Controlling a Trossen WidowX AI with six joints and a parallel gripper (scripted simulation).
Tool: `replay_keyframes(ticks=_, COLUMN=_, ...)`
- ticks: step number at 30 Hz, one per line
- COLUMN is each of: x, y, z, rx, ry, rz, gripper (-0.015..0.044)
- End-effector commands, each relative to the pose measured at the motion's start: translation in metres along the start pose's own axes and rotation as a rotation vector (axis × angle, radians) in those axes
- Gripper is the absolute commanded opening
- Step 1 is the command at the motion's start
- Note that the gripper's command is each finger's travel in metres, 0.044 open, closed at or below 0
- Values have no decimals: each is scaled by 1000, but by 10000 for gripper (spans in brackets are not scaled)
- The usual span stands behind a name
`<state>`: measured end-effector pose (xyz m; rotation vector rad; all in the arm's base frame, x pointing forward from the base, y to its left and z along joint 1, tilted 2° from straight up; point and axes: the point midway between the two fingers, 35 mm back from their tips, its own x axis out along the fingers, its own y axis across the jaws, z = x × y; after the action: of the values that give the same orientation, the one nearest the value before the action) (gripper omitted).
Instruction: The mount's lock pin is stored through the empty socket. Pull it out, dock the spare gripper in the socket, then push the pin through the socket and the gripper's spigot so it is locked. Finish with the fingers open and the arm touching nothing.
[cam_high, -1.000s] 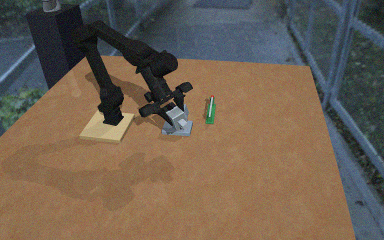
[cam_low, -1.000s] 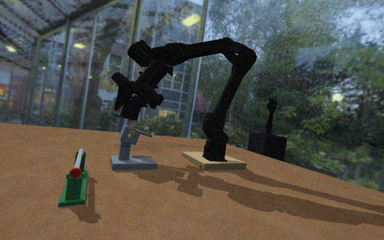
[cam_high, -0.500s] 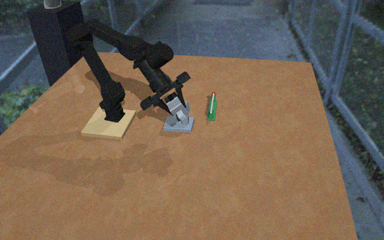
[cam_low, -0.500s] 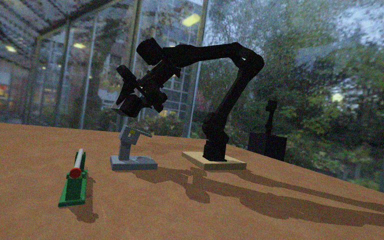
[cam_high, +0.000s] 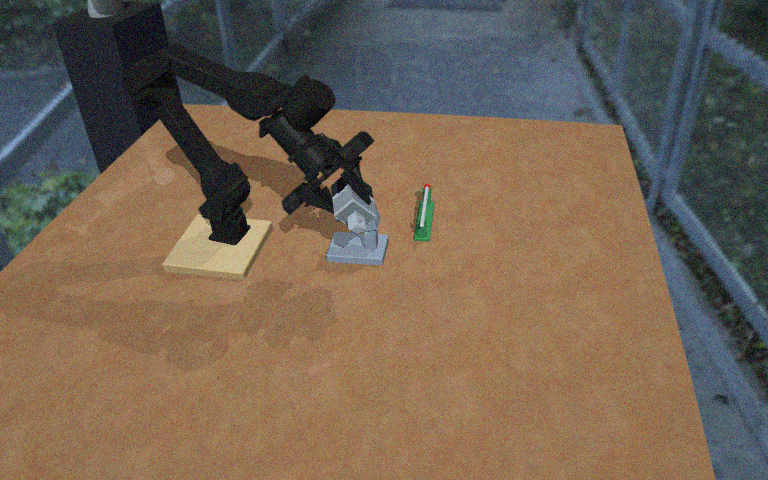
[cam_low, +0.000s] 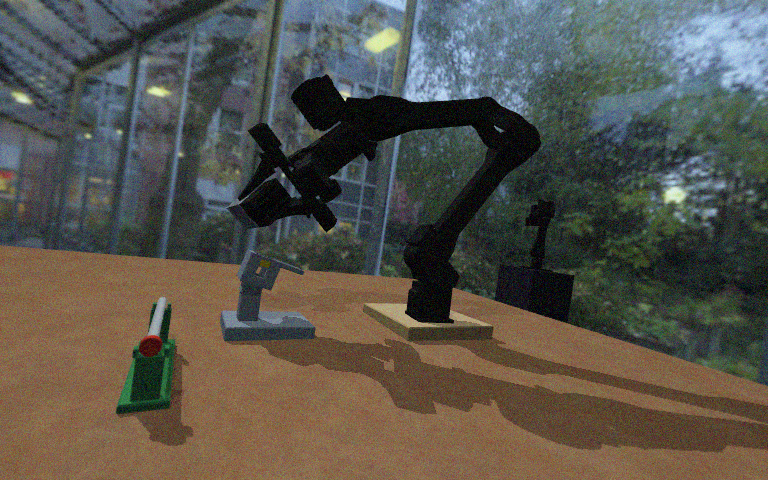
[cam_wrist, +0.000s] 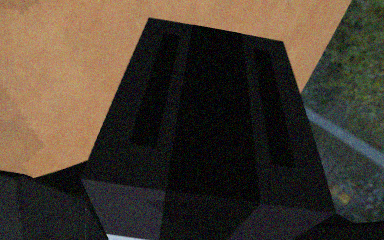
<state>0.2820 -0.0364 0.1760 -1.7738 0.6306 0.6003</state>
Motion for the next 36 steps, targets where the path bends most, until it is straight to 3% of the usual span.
replay_keyframes(ticks=1, x=-6, y=-5, z=3, rx=81, ry=-2, rz=-48, gripper=0)
replay_keyframes(ticks=36, x=-36, y=-3, z=40, rx=882, ry=-189, rz=-257, gripper=0)
